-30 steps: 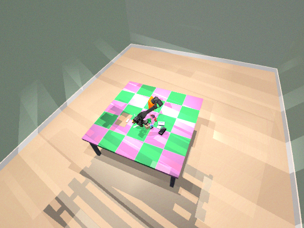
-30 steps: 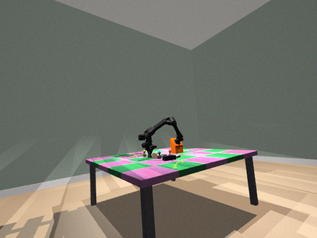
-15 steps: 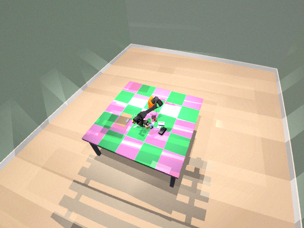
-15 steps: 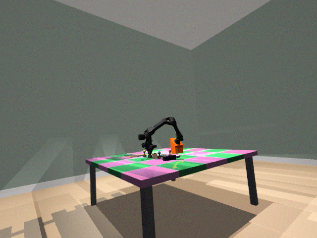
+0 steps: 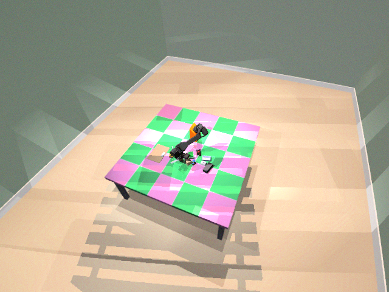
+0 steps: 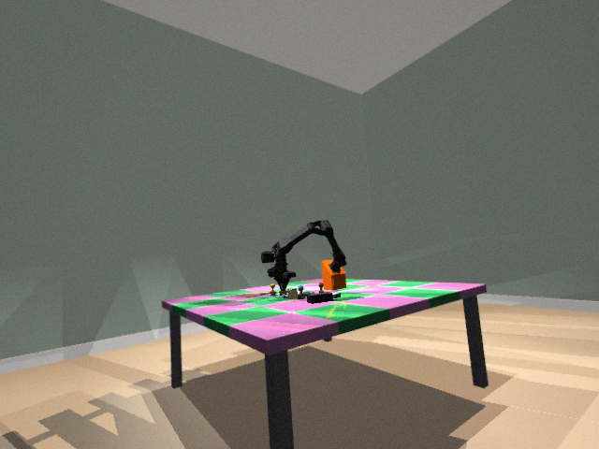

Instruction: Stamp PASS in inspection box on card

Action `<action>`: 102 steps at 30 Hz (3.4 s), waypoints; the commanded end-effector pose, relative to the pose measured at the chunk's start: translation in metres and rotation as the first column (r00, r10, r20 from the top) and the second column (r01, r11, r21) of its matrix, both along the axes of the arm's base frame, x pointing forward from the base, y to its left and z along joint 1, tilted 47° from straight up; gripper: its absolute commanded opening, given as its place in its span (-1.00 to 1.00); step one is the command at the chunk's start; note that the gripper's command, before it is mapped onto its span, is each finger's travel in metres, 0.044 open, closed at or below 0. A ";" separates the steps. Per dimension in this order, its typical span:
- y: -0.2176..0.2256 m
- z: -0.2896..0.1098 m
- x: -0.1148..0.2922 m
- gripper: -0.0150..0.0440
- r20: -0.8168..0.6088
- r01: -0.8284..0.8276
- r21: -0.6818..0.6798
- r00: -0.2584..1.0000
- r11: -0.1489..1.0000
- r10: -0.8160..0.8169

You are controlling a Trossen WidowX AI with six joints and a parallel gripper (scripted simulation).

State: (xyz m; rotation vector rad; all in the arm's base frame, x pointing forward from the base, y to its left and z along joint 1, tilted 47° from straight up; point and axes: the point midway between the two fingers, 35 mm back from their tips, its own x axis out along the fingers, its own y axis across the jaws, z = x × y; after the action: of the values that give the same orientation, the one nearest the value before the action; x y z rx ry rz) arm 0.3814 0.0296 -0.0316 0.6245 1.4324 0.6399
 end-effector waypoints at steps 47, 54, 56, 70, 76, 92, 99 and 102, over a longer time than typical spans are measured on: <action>-0.019 0.017 0.001 -0.49 0.007 0.001 -0.003 1.000 1.000 -0.001; -0.022 0.019 0.000 -0.49 0.007 0.001 -0.002 1.000 1.000 -0.001; -0.023 0.020 0.000 -0.49 0.007 0.001 -0.002 1.000 1.000 -0.001; -0.028 0.025 0.000 -0.49 0.007 0.002 -0.001 1.000 1.000 -0.002; -0.030 0.027 0.000 -0.49 0.007 0.002 -0.001 1.000 1.000 -0.002; -0.035 0.032 -0.001 -0.49 0.008 0.002 0.001 1.000 1.000 -0.002; -0.038 0.035 -0.002 -0.49 0.008 0.002 0.001 1.000 1.000 -0.002; -0.039 0.036 -0.002 -0.49 0.008 0.002 0.001 1.000 1.000 -0.002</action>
State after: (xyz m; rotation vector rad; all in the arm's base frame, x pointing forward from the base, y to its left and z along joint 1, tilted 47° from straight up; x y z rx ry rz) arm 0.3786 -0.0066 0.0024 0.6303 1.4282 0.6423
